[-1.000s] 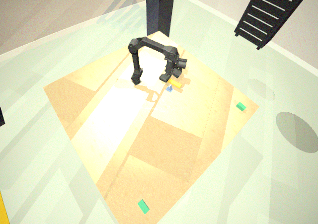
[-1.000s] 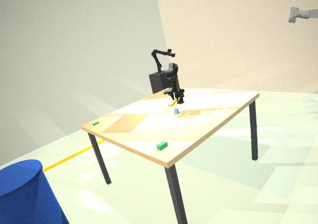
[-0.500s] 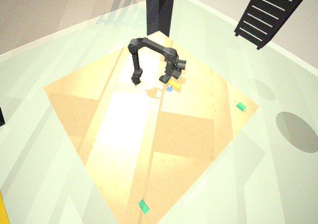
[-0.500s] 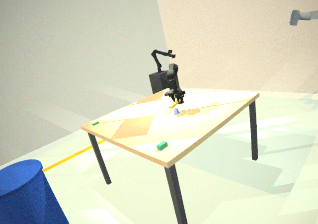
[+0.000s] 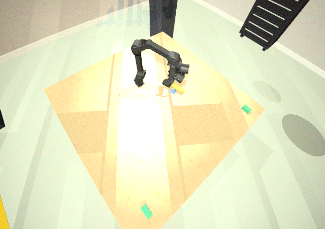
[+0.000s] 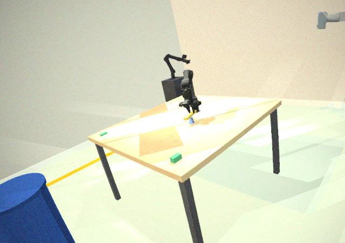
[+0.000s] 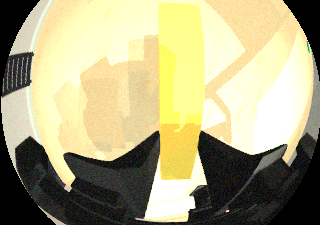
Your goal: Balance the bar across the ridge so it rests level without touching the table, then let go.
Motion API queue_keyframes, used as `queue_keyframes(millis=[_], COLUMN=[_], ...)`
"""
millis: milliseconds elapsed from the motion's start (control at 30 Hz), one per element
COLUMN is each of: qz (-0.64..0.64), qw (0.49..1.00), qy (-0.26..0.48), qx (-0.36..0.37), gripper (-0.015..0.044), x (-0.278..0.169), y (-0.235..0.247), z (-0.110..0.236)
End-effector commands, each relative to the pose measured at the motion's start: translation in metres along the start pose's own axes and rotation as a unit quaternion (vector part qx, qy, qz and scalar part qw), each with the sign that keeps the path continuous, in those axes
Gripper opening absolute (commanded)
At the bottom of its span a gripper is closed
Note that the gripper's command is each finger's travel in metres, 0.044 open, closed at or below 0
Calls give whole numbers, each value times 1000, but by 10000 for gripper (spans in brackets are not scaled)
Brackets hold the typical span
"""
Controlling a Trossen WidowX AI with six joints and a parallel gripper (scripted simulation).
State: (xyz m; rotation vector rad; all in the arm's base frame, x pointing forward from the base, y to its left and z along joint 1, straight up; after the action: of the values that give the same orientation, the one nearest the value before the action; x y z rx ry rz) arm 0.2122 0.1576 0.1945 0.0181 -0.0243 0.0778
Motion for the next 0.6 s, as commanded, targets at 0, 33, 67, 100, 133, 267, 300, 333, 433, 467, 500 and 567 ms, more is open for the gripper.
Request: queue_keyframes(millis=[0,33,67,100,133,267,300,333,433,467,500,567], qz=[0,0,0,0,0,0,0,0,0,0,0,0], qw=[1000,1000,1000,1000,1000,1000,1000,1000,1000,1000,1000,1000], qy=[1,1,1,1,1,1,1,1,1,1,1,1], qx=[-1,-1,-1,-1,-1,-1,-1,-1,-1,-1,-1,-1], gripper=[0,0,0,0,0,0,0,0,0,0,0,0], x=[1,1,1,0,0,1,1,1,1,1,1,1], y=[0,0,0,0,0,0,0,0,0,0,0,0], z=[-3,-3,-3,-4,-4,-2,-2,-2,-2,-2,-3,-3])
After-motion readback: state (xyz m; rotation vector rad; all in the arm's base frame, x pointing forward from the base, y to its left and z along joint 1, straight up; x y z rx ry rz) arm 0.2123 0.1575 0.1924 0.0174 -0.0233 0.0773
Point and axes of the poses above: the point midway between the two fingers, 35 mm back from their tips, its own z axis back along the fingers, its own y axis across the jaws, x = y × z, the point moved 8 cm from there along z, back along the fingers, and after that the axes turned 11 degrees about -z, right-handed, at the moved point
